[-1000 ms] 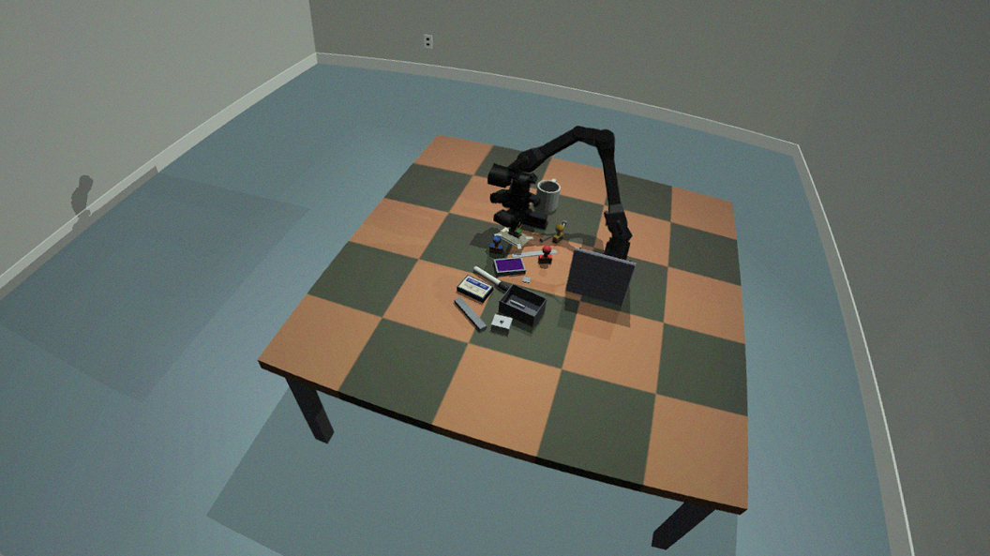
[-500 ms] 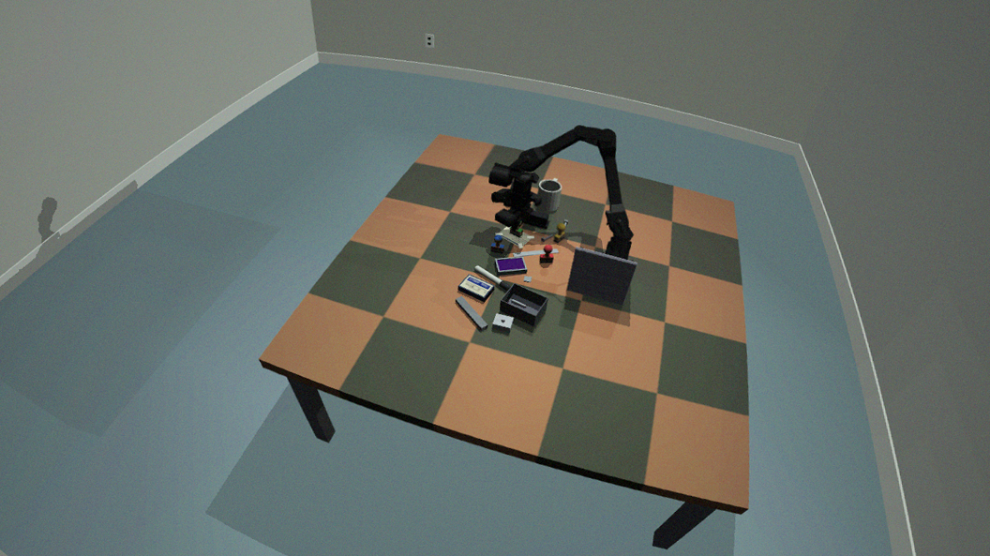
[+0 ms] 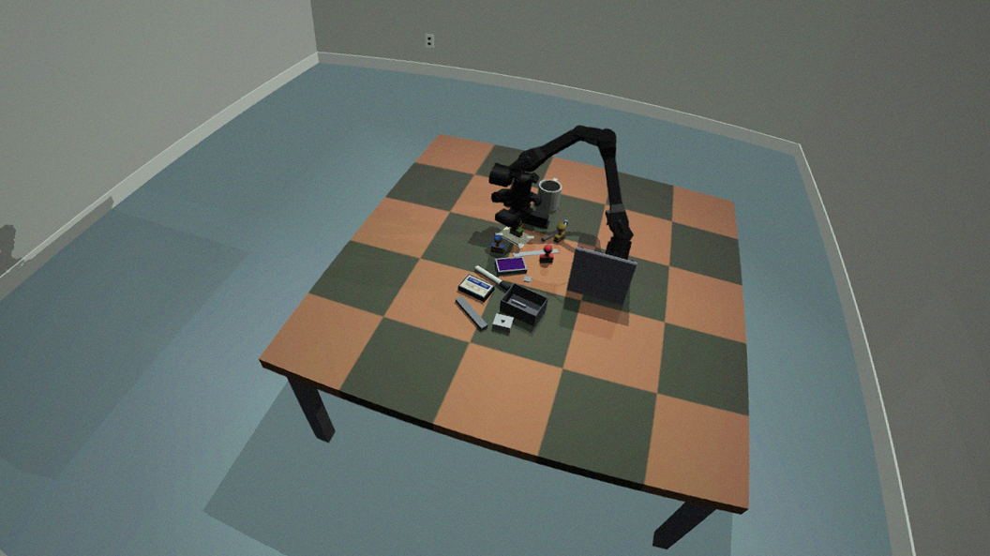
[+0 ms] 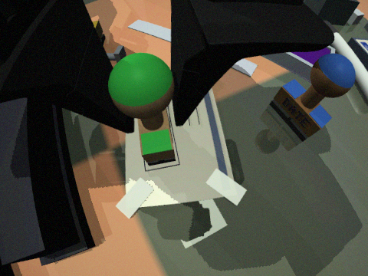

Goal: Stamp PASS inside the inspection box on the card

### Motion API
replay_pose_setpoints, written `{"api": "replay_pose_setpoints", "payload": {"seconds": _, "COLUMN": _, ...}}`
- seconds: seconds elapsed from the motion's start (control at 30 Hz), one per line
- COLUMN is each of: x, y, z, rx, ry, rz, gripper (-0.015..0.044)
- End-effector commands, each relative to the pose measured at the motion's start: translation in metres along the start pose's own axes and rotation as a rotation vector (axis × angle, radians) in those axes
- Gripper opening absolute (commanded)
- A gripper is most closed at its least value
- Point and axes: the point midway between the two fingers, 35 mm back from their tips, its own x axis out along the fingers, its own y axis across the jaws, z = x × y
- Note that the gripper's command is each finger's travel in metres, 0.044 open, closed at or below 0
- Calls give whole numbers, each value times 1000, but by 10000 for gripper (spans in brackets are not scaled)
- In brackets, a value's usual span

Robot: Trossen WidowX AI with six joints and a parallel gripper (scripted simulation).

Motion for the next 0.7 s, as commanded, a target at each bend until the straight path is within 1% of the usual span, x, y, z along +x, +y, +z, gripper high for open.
{"api": "replay_pose_setpoints", "payload": {"seconds": 0.0, "x": 3, "y": -1, "z": 0, "rx": 2, "ry": 3, "rz": -3, "gripper": 0}}
{"api": "replay_pose_setpoints", "payload": {"seconds": 0.67, "x": -2, "y": -1, "z": 0, "rx": 2, "ry": 3, "rz": -2, "gripper": 0}}
